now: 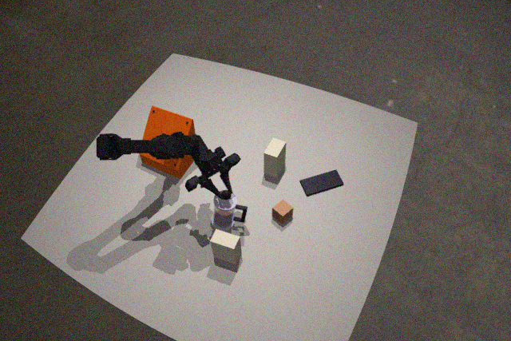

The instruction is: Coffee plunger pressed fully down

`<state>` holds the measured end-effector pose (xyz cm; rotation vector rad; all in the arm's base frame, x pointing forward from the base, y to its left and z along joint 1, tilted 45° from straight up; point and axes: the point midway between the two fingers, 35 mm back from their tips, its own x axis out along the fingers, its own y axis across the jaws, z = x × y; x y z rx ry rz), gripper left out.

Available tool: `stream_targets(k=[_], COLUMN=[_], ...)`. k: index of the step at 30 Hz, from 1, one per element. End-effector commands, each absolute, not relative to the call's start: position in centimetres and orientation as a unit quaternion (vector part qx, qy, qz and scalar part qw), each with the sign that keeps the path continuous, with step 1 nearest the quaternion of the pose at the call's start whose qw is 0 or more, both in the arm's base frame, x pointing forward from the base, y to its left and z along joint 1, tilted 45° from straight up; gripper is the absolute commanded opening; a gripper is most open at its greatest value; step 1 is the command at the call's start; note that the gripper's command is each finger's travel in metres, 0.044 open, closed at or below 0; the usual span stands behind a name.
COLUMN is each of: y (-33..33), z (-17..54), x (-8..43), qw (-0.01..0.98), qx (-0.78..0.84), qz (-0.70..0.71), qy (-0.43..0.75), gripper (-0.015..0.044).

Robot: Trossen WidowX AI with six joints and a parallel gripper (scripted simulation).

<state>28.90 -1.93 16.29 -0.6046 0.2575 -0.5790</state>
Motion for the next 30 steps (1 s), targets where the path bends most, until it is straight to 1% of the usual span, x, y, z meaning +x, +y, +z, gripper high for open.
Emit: stream_targets(k=[1, 23, 30], y=[-2.25, -1.93, -1.93], z=[15.91, 16.18, 16.18], x=[28.88, 29.04, 29.04], qw=[0.899, 0.904, 0.904], qx=[-0.301, -0.295, -0.295], qz=[-0.288, -0.282, -0.282], qy=[0.135, 0.127, 0.127], gripper=[0.0126, 0.0126, 0.031])
